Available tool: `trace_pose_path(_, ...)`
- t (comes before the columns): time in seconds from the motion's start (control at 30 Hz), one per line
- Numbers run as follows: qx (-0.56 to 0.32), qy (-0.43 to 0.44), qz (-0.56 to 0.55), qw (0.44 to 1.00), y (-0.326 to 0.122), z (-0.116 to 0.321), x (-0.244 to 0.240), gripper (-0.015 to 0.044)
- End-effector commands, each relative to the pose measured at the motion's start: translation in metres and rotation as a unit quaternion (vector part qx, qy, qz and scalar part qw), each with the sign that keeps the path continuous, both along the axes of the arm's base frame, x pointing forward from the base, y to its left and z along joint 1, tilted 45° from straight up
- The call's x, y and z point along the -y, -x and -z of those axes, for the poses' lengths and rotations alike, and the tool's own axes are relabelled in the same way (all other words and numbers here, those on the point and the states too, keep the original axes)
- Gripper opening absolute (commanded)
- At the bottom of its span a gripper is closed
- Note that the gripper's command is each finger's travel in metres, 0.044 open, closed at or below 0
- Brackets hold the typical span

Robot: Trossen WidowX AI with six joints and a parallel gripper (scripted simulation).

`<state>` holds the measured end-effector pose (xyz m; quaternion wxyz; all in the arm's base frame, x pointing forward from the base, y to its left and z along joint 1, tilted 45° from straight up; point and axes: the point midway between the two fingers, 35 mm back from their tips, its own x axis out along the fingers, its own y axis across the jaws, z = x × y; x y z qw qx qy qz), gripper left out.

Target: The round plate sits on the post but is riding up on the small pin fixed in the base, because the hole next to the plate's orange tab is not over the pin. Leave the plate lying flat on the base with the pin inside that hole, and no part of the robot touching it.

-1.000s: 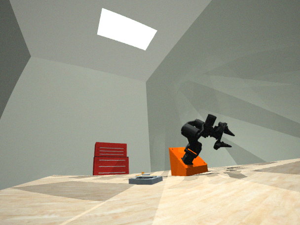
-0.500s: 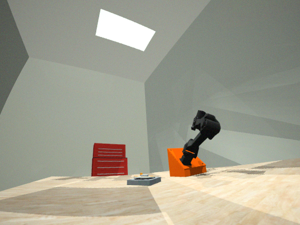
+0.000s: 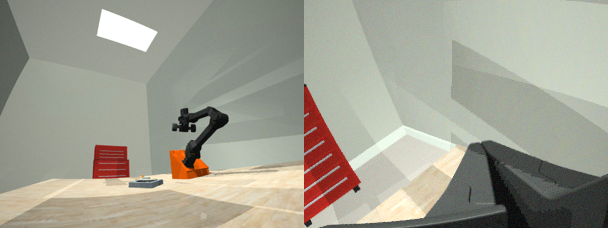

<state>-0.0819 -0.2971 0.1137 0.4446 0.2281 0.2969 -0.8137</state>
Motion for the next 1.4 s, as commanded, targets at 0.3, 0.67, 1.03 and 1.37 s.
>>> trace_pose_path(0.3,0.064,-0.273,-0.441,0.853,-0.208,0.074,-0.029,0.0)
trace_pose_path(0.67,0.097,-0.443,-0.661,0.597,-0.323,0.1,-0.134,0.0)
trace_pose_path(1.03,0.142,-0.585,-0.747,0.283,-0.379,0.104,-0.287,0.0)
trace_pose_path(1.37,0.143,-0.587,-0.747,0.278,-0.373,0.108,-0.295,0.0)
